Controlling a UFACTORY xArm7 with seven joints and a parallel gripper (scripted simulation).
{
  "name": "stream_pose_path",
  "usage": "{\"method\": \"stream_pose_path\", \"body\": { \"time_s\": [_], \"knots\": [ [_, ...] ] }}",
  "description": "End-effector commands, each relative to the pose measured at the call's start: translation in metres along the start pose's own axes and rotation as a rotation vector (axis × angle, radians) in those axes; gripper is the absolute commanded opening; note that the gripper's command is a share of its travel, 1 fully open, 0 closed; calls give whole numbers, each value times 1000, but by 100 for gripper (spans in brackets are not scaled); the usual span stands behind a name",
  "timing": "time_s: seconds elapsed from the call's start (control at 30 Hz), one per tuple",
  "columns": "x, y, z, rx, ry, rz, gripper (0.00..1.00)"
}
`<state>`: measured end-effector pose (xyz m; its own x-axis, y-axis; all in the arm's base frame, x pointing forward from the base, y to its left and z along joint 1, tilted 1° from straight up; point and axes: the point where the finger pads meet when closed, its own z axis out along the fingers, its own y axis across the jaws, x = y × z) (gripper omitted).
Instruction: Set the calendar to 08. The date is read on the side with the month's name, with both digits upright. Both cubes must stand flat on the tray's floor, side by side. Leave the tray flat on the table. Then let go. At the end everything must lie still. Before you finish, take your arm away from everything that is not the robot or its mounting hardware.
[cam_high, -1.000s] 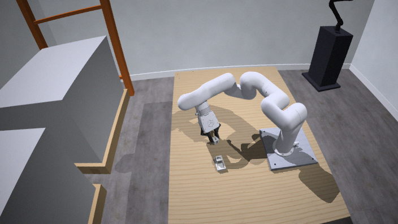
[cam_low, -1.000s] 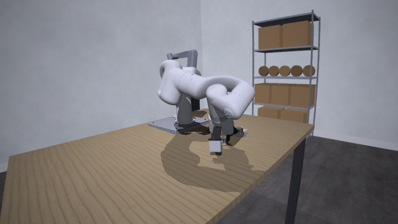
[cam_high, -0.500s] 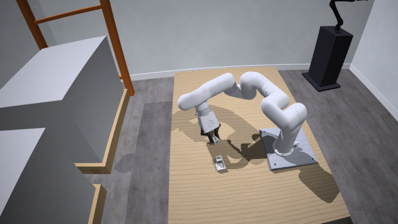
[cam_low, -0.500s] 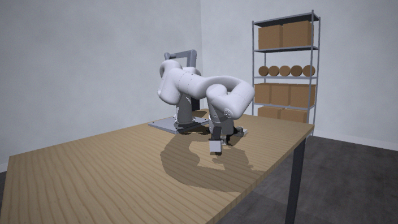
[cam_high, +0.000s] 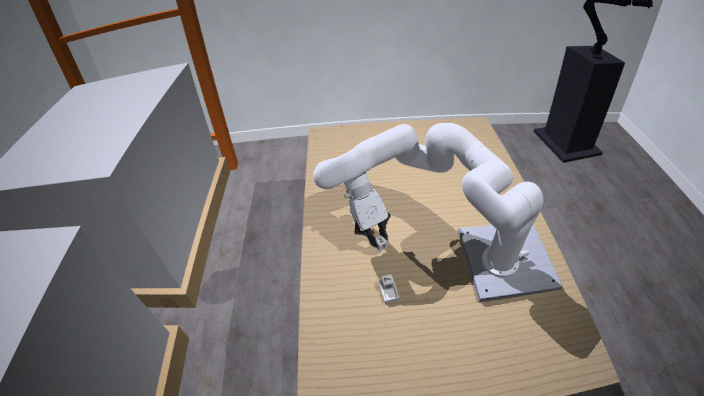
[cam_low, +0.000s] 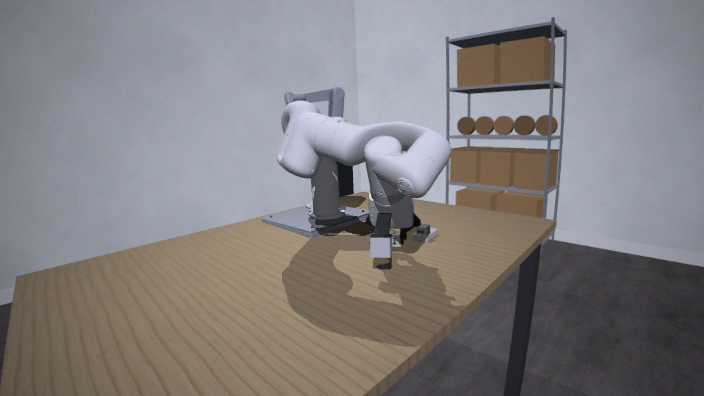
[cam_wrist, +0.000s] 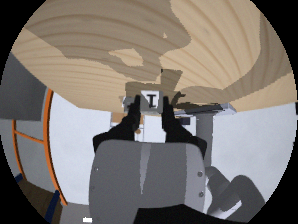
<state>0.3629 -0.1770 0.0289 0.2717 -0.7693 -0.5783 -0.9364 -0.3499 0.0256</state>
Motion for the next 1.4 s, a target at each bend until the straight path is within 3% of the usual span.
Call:
{"method": "stream_pose_path", "body": {
  "time_s": [0.0,0.2,0.83,0.93,1.13,1.37],
  "knots": [
    [-11,-1,-16,2,2,-1,29],
    [-23,-1,-33,2,2,-1,29],
    [-26,-1,-39,2,8,-1,29],
    [-27,-1,-39,1,62,1,29],
    [-29,-1,-39,2,242,0,29],
    [-32,-1,-38,2,270,-1,29]
  ]
}}
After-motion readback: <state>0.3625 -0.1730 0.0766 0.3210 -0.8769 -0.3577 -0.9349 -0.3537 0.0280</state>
